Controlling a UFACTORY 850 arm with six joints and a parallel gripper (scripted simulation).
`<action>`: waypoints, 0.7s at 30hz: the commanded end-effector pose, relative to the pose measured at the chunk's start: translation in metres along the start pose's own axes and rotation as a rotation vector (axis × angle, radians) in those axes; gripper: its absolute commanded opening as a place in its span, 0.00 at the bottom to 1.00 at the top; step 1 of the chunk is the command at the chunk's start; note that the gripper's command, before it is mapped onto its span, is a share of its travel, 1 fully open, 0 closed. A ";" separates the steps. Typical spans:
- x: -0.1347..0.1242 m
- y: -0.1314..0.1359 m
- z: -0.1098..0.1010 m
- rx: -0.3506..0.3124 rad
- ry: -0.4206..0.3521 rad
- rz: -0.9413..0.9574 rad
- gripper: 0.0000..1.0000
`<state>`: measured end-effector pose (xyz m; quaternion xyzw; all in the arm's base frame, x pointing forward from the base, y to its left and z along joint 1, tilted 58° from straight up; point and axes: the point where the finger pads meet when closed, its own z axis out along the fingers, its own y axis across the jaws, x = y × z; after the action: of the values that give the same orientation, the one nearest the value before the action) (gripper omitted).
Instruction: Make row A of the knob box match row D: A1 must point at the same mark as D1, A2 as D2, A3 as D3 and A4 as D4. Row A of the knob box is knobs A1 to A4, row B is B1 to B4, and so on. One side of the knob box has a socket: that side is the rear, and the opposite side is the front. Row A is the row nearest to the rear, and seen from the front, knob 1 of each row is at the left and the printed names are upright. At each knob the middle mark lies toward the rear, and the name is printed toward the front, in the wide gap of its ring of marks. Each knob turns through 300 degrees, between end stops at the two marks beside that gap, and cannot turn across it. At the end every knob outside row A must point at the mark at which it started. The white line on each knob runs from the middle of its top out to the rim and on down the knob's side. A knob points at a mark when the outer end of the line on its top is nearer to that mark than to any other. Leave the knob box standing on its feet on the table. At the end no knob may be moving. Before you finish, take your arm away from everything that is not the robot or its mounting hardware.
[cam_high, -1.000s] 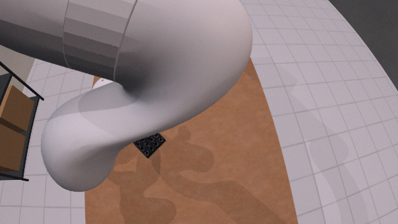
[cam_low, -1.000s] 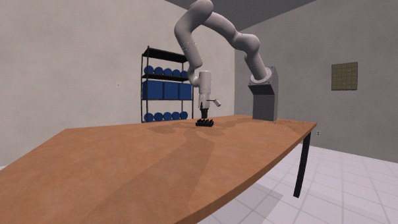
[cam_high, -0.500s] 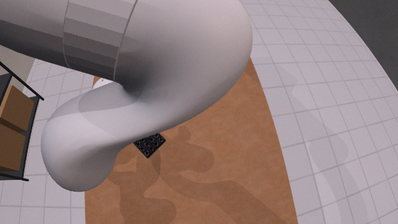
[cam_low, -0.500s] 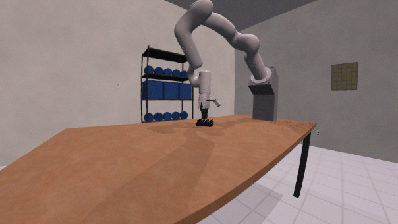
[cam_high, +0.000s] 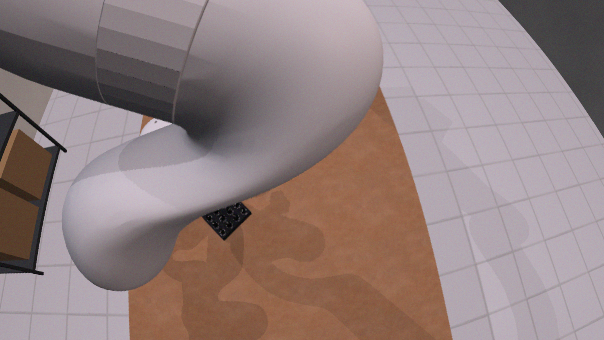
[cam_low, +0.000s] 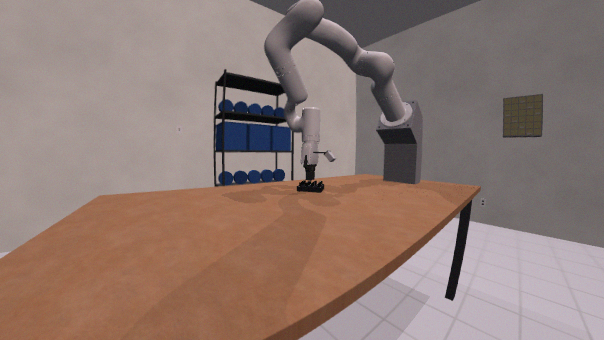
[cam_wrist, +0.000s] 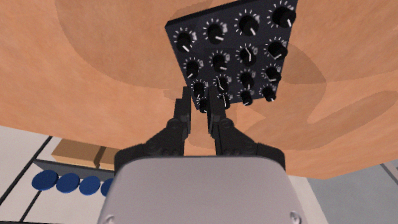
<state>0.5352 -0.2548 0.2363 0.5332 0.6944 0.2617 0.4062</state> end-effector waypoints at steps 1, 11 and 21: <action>0.000 0.000 0.000 0.000 -0.001 0.000 0.19; 0.000 0.000 0.004 0.000 -0.001 0.000 0.19; 0.000 0.000 0.009 0.000 0.000 0.000 0.19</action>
<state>0.5409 -0.2553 0.2327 0.5332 0.6944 0.2617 0.4062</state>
